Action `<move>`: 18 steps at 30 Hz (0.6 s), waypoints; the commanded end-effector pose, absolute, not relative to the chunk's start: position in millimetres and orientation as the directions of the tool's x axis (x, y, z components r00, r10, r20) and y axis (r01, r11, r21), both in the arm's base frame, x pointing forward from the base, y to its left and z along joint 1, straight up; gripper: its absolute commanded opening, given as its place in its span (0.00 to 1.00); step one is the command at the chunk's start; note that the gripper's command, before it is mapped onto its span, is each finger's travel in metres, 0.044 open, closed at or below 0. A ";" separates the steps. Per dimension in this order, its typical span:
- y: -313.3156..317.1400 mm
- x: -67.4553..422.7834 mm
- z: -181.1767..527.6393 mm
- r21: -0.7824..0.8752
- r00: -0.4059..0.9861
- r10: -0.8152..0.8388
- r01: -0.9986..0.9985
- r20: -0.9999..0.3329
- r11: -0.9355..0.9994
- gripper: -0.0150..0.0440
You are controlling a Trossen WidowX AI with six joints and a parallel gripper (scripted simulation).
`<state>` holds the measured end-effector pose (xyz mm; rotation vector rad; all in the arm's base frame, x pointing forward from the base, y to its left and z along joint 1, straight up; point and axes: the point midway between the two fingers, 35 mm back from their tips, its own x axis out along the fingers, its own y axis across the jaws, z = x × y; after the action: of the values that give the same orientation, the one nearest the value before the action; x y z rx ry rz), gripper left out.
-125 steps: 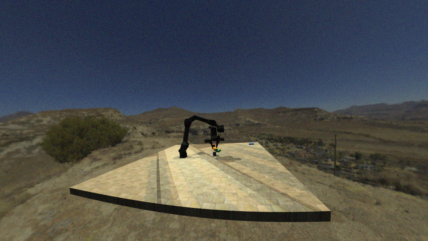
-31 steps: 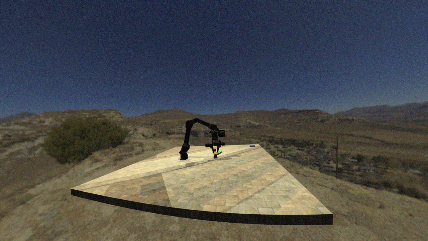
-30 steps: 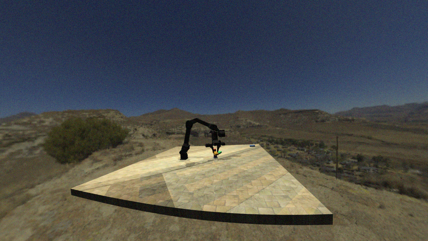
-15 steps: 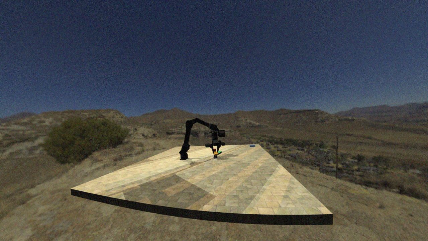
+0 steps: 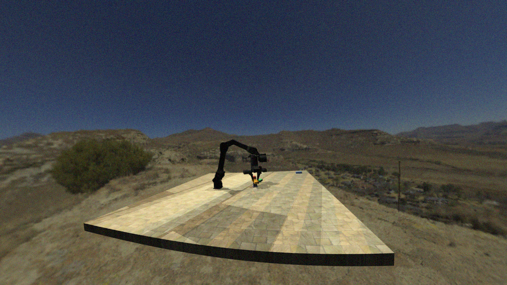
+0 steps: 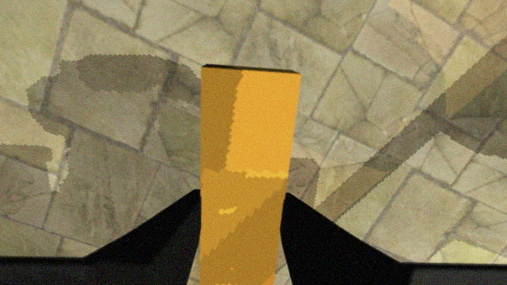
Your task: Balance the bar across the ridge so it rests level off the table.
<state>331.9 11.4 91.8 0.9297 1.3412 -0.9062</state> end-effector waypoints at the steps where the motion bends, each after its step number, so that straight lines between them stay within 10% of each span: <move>1: 12.0 332.1 90.7 0.027 0.029 0.001 0.927 -1.000 0.374 0.25; 18: 11.8 332.0 89.3 0.027 0.029 0.001 0.927 -1.000 0.374 0.25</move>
<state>331.9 11.5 90.8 0.9305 1.3410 -0.9056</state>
